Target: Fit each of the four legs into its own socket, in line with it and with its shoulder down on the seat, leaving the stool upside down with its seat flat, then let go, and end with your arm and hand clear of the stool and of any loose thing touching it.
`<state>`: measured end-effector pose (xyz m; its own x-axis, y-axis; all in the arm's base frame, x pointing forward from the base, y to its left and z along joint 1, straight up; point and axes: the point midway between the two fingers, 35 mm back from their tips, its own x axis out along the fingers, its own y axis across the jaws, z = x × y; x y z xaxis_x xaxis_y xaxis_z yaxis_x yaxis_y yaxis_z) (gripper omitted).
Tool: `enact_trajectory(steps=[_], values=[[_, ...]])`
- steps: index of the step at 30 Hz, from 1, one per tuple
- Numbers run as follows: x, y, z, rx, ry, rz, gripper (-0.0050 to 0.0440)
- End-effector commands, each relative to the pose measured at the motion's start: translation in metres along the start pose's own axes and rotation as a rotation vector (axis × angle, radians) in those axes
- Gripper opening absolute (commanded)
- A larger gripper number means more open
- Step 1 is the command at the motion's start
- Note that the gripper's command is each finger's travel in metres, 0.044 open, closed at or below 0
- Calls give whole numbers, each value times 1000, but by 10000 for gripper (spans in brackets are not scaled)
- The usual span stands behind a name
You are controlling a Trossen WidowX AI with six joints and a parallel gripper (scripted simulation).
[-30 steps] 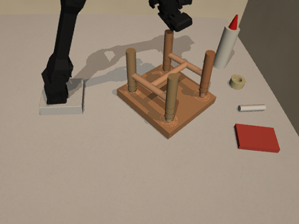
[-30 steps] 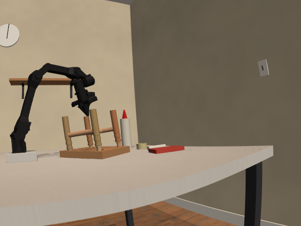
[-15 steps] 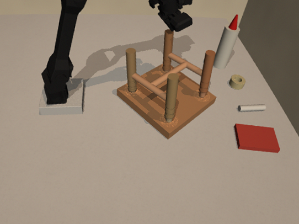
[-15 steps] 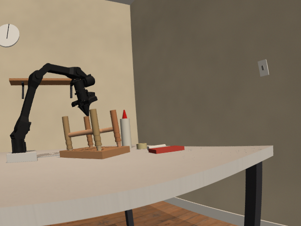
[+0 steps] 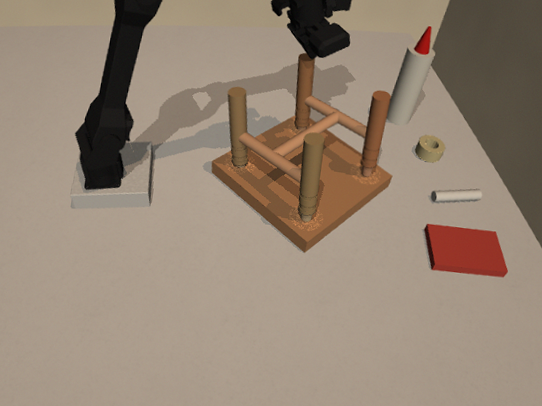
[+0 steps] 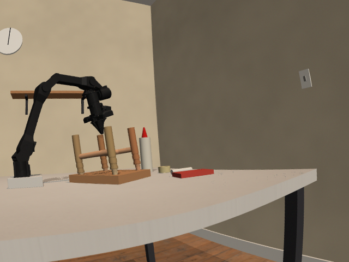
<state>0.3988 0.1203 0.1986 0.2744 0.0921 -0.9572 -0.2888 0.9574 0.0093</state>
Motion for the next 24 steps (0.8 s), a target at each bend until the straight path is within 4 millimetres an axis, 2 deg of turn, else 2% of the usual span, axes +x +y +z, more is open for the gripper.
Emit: enact_trajectory(steps=[1,11,13,16,18,24], values=[[-3,-2,3,1,-4,-4,0],[-18,-1,7,2,-23,-4,0],[-14,-3,5,6,-13,-6,0],[-18,-23,0,70,-13,-22,0],[-18,-23,0,70,-13,-22,0],[-31,-92,-22,256,-5,-77,0]])
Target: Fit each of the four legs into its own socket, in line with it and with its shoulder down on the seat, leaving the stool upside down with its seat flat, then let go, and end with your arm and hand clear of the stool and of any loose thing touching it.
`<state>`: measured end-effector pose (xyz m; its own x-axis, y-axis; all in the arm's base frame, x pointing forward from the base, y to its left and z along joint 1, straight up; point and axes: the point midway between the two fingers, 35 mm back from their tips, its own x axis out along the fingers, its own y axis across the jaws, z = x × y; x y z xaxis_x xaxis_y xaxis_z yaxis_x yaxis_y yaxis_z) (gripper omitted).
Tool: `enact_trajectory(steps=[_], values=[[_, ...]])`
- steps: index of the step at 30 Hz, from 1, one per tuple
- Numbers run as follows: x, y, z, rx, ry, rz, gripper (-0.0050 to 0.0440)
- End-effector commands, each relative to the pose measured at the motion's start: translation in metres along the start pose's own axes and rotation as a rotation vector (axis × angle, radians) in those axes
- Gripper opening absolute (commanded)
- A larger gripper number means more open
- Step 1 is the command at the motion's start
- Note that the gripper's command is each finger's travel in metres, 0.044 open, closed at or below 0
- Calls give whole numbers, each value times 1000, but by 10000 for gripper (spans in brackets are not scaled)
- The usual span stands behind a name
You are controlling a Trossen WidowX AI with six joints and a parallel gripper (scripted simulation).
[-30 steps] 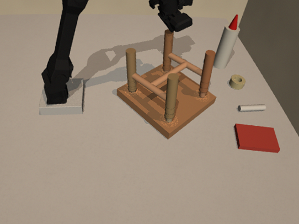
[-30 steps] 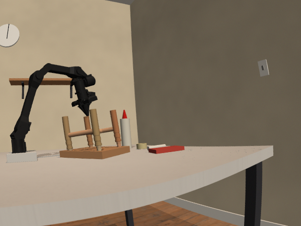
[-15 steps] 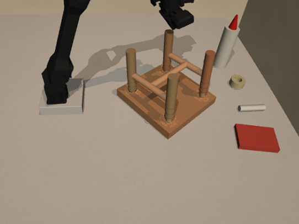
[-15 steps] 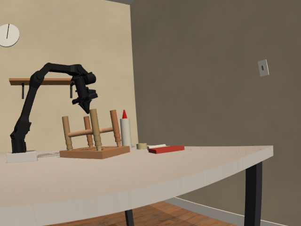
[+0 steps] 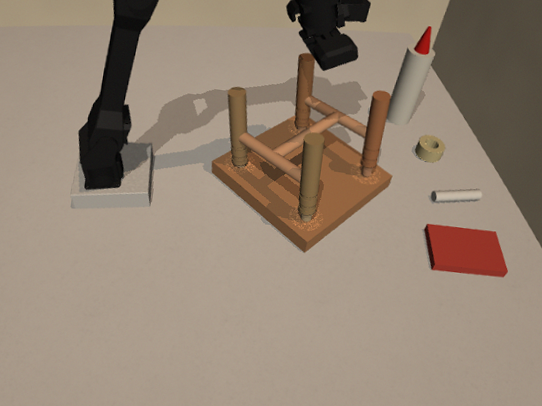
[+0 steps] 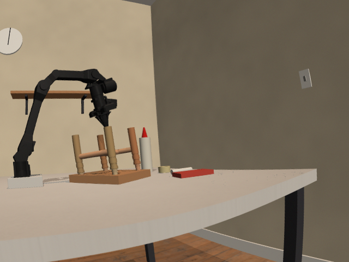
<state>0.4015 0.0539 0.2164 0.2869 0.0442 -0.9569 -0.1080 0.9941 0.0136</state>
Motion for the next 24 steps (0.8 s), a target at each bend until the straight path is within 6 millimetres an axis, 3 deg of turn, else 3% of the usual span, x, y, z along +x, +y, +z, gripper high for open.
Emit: enact_trajectory(steps=[1,9,11,14,21,24], values=[[-9,-41,-9,105,0,-36,0],[-26,-135,-40,329,25,-105,0],[-26,-135,-40,329,25,-105,0],[-33,-165,-56,407,34,-128,0],[-34,-172,-61,428,37,-134,0],[-25,-172,-64,428,37,-134,0]])
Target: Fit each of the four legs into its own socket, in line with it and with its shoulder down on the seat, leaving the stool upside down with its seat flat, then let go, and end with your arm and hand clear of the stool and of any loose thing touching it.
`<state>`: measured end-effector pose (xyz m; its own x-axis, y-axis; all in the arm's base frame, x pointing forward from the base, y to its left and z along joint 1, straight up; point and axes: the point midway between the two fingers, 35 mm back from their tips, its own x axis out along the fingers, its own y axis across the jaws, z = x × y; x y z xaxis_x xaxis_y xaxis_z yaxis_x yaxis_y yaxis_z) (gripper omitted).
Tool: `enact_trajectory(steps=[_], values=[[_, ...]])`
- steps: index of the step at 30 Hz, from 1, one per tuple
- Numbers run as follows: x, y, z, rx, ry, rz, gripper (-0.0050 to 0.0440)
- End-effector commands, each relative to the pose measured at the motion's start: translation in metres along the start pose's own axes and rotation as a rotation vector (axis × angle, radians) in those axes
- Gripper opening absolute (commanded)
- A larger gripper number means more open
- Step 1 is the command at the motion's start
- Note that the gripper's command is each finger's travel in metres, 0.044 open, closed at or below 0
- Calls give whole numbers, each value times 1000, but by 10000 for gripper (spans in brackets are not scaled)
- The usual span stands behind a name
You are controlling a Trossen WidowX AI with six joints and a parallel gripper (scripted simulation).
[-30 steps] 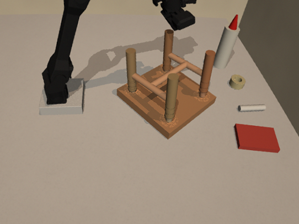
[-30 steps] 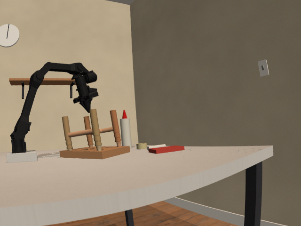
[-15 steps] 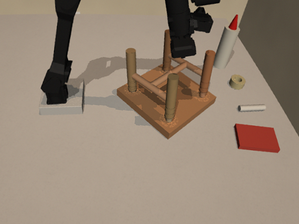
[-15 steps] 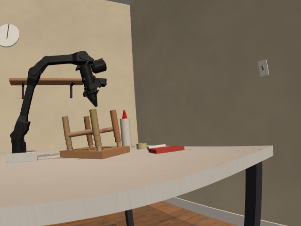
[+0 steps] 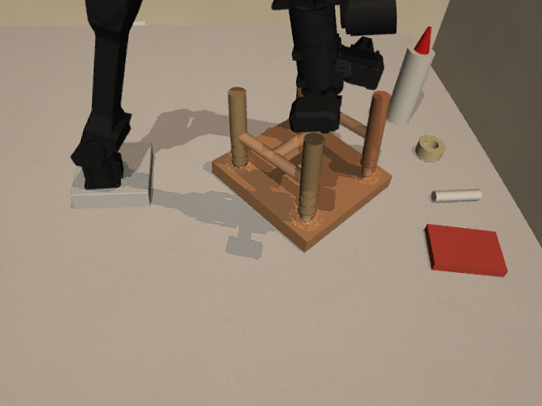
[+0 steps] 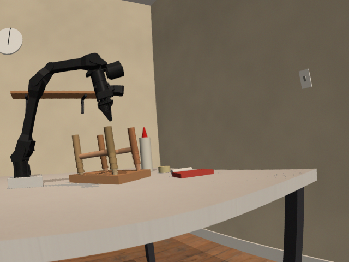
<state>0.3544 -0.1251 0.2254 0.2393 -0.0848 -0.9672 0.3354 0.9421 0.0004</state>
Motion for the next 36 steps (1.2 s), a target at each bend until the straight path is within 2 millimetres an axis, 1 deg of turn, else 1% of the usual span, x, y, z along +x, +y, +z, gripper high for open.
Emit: enact_trajectory(steps=[1,2,4,6,9,17,25,36], values=[[9,0,-5,-2,3,1,0],[13,0,-7,-2,3,1,0],[13,0,-7,-2,3,1,0],[19,0,-9,-2,3,1,0],[21,0,-9,-2,3,1,0],[33,0,-11,-2,3,1,0],[35,0,-12,-2,3,1,0],[45,0,-14,-2,3,1,0]])
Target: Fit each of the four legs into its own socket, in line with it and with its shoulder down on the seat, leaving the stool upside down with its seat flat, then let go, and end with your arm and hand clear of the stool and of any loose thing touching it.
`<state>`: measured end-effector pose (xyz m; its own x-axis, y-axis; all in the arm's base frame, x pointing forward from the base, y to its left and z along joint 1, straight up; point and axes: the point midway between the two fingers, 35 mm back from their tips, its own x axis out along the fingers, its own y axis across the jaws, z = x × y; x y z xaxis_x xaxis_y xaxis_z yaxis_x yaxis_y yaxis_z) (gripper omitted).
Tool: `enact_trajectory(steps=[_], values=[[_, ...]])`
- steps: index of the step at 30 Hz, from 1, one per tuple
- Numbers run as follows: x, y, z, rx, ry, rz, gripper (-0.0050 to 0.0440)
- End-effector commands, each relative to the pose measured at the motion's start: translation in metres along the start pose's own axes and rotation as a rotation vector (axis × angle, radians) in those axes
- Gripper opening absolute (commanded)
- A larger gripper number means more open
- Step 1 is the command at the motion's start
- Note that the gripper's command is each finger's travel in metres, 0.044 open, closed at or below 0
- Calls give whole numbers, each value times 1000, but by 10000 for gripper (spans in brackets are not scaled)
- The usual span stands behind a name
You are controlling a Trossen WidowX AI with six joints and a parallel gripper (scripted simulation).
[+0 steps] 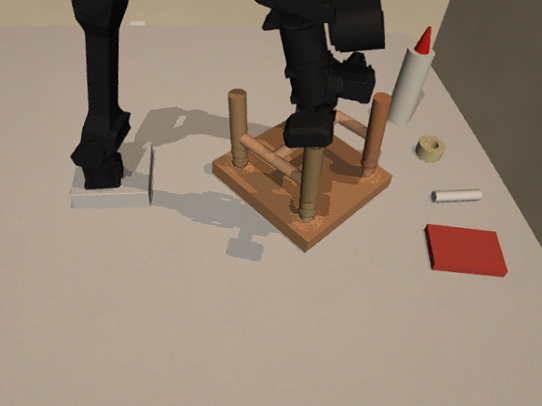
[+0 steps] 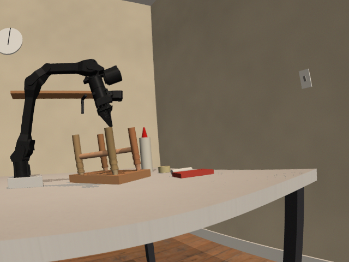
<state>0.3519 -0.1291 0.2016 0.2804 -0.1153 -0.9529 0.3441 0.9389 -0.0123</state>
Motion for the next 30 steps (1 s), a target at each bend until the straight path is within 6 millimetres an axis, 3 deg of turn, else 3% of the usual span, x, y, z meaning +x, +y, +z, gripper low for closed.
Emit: enact_trajectory(steps=[1,30], values=[[22,5,-8,-8,54,15,0],[33,5,-12,-8,54,15,0]])
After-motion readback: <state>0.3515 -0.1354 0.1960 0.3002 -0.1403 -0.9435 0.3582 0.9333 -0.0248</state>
